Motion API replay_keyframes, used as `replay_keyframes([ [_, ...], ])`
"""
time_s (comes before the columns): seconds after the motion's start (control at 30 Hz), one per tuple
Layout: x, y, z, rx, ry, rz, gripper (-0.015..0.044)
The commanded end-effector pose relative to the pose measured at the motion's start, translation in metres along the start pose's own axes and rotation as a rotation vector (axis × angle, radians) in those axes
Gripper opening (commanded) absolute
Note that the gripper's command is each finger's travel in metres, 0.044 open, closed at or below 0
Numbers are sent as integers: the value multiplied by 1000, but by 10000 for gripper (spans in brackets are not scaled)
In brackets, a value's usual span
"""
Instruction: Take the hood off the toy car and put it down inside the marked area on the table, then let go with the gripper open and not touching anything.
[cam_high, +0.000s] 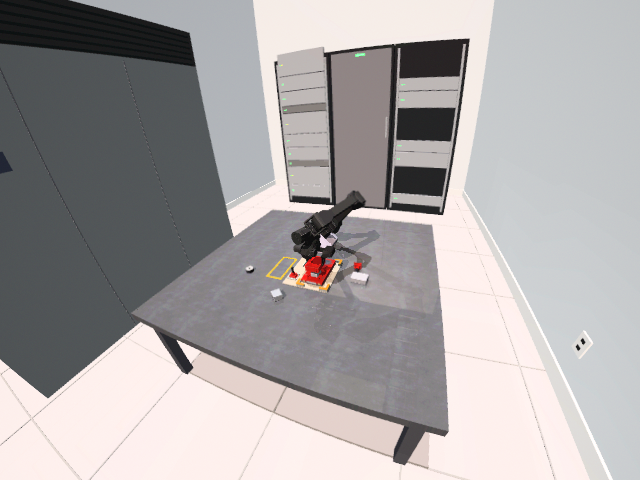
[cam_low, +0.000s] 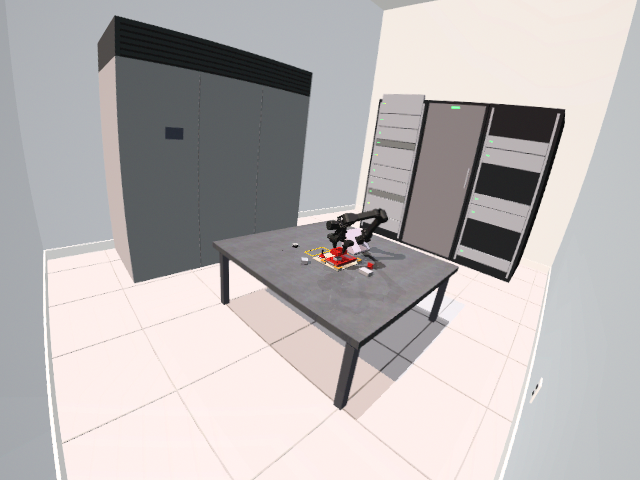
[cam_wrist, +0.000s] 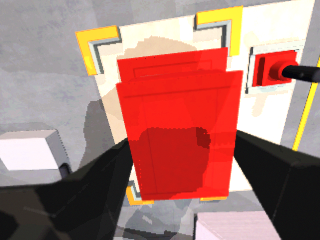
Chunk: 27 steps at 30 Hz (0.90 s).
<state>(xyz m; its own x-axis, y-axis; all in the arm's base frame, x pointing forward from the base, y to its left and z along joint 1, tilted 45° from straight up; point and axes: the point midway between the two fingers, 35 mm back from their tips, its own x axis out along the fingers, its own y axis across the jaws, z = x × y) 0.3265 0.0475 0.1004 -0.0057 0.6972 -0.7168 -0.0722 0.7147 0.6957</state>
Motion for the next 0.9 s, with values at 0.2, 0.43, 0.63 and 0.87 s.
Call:
replay_keyframes([
  [0.2, -21, -3, 1, 2, -9, -3, 0],
  [0.43, -24, -38, 3, 35, -12, -10, 0],
  [0.63, -26, -73, 3, 34, -13, -19, 0],
  [0.87, -29, -113, 1, 24, -12, -25, 0],
])
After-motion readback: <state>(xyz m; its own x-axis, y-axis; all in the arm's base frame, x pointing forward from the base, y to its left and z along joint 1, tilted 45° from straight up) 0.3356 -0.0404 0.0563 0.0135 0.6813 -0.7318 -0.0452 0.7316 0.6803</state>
